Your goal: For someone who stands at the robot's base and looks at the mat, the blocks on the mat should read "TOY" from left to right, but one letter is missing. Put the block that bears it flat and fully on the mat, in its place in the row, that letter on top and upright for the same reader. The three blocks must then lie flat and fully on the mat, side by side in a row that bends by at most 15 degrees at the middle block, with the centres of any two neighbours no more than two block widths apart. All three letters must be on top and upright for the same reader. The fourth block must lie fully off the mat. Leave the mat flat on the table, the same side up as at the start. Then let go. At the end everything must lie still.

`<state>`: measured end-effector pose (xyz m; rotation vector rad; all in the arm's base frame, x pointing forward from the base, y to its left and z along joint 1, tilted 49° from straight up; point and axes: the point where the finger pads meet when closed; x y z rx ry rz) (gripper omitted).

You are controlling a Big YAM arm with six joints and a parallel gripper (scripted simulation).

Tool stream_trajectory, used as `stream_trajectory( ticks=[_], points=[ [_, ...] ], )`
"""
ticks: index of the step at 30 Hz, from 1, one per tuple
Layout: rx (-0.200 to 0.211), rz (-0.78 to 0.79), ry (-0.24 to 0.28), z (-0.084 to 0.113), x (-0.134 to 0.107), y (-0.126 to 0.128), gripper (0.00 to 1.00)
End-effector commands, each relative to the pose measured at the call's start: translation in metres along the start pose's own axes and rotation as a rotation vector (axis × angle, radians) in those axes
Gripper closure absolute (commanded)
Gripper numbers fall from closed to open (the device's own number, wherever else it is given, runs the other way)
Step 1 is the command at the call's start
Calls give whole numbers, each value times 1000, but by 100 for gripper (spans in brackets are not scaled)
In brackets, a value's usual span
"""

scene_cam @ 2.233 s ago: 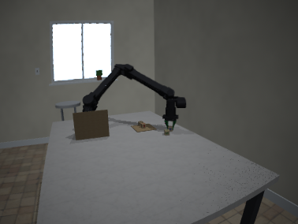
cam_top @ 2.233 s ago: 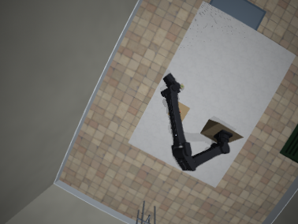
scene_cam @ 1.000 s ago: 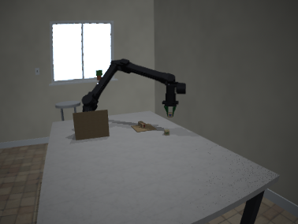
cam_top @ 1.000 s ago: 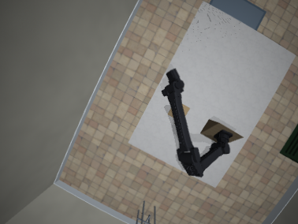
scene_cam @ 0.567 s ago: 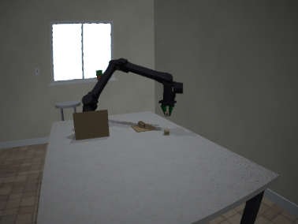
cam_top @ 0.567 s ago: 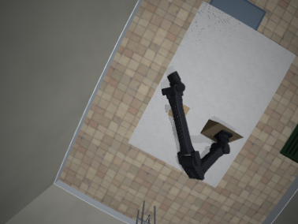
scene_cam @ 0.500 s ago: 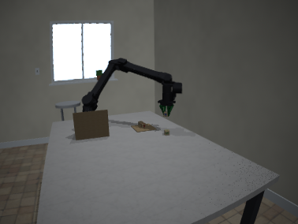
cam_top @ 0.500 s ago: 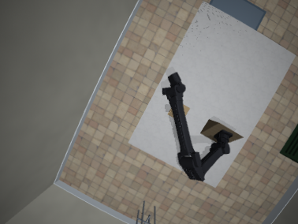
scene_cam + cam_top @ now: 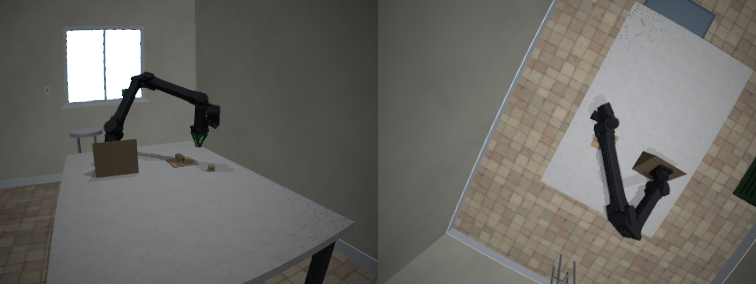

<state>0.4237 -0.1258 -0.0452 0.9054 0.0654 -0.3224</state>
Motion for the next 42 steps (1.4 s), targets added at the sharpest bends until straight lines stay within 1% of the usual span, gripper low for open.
stream_trajectory(
  ticks=[1, 9, 11, 12, 19, 23, 26, 28, 29, 31, 32, 38, 40, 42],
  points=[
    [2, -274, -47, 22, -16, 2, 75],
    [20, -640, -8, 16, -49, 11, 75],
    [20, -640, -8, 16, -49, 11, 75],
    [23, -736, -3, 15, -52, 11, 75],
    [30, -1031, -1, 13, -62, 14, 75],
    [34, -1209, -14, 12, -63, 14, 75],
    [37, -1339, -38, 12, -63, 14, 75],
    [37, -1339, -38, 12, -63, 14, 75],
    [42, -1440, -69, 12, -63, 14, 75],
    [48, -1510, -102, 12, -63, 14, 75],
    [51, -1535, -116, 12, -63, 14, 75],
    [47, -1532, -113, 10, -63, 15, 75],
    [21, -1538, -79, -8, -65, 14, 75],
    [19, -1534, -74, -15, -64, 16, 75]
  ],
)
Point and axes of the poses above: the point where the finger pads meet when closed, its own z axis back along the fingers, its own y axis across the jaws, x = y × z, and after that the axes turned 11 degrees about -z, right-handed
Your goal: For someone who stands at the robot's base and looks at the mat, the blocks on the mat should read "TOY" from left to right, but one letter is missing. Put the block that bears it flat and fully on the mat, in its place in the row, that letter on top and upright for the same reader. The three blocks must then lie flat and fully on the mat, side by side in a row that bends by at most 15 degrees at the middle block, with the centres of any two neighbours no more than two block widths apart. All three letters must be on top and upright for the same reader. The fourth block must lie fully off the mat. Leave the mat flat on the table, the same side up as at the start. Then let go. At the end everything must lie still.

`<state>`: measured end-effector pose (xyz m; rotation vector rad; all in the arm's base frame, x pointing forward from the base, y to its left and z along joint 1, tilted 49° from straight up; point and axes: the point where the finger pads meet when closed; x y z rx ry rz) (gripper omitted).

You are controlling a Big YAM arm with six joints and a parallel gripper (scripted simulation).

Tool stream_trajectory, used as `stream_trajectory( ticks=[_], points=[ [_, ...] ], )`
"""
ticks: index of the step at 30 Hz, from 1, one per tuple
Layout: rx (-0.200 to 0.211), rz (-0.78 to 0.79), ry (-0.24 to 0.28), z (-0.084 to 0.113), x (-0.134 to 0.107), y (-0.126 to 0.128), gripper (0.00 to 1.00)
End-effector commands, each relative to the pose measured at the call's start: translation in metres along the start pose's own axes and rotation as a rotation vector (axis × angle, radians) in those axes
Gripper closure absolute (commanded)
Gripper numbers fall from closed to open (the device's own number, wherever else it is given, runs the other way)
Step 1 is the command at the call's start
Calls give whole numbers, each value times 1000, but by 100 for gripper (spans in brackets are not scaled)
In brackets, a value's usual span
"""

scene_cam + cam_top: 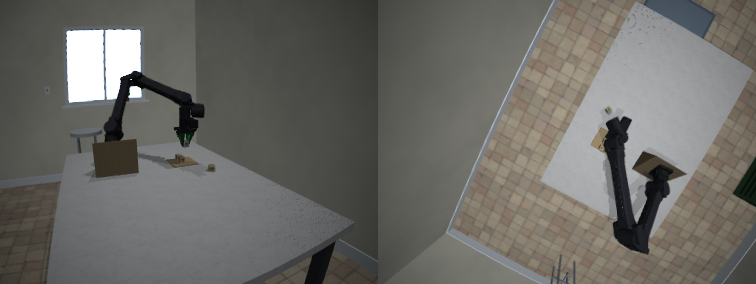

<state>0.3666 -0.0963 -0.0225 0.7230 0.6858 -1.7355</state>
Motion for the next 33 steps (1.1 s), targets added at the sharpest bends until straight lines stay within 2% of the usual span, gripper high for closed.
stream_trajectory(
  ticks=[1, 3, 4, 6, 18, 20, 21, 24, 27, 33],
  points=[
    [-4, -39, -7, -13, 1, 1, 75],
    [-4, -39, -7, -13, 1, 1, 75],
    [11, -24, -12, -10, -5, 4, 75],
    [-3, -40, -6, -24, 0, 1, 75],
    [-5, -41, -5, -80, 0, -1, 75],
    [-5, -41, -5, -80, 0, -1, 75],
    [15, -18, -10, -76, -8, 4, 75],
    [-6, -41, -5, -93, 0, -1, 75],
    [-6, -41, -5, -98, 0, -1, 75],
    [16, -17, -10, -92, -6, 8, 75]
  ],
)
Point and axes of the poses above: the point where the finger pads meet when closed, its own z axis back along the fingers, its own y axis across the jaws, x = y × z, and after that the axes turned 11 degrees about -z, right-handed
